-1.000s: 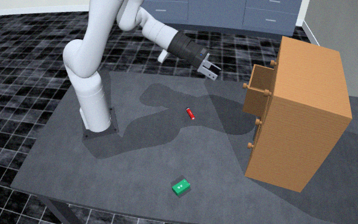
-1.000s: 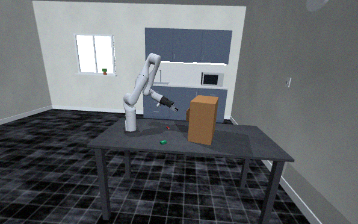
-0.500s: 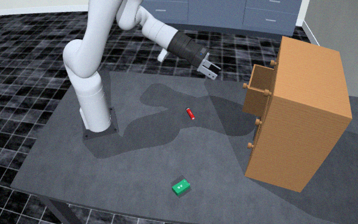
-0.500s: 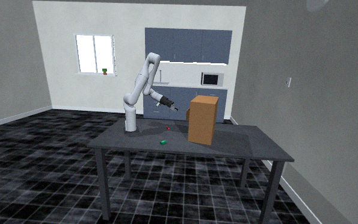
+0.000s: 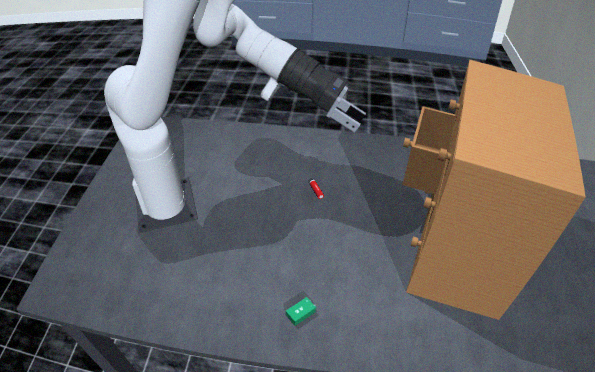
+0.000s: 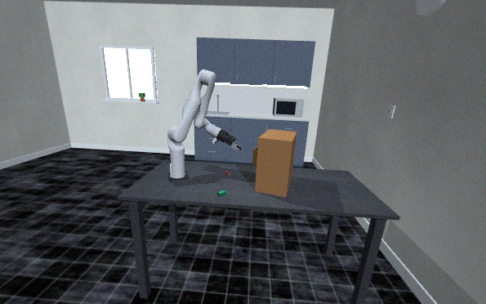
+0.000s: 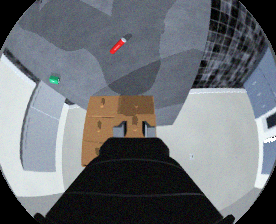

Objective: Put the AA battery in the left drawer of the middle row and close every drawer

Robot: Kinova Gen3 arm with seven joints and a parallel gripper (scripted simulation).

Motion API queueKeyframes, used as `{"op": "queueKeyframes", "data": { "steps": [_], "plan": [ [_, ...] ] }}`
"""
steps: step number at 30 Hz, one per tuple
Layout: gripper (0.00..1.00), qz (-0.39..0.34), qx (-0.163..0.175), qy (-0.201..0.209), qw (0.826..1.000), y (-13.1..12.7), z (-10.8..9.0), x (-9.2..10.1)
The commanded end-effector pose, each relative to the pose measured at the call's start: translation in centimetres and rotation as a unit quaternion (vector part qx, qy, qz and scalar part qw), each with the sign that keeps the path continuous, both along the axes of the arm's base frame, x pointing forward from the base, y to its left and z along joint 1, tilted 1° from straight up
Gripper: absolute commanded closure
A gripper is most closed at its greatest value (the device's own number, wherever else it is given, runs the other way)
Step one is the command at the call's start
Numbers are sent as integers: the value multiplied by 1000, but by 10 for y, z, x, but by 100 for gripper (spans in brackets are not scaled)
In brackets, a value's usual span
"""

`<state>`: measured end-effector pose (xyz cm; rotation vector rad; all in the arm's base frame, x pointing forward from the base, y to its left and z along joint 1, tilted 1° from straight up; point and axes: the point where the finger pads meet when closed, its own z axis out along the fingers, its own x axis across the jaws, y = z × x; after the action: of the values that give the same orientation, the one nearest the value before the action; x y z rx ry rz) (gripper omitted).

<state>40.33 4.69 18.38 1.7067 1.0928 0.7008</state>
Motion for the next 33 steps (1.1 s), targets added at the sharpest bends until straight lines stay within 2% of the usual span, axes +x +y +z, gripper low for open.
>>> {"op": "queueKeyframes", "data": {
  "steps": [1, 33],
  "plan": [
    [33, -3, 4, 4, 1000, 0, 2, 0],
    [33, -5, 31, 58, 998, 3, 11, -7]
  ]
}}
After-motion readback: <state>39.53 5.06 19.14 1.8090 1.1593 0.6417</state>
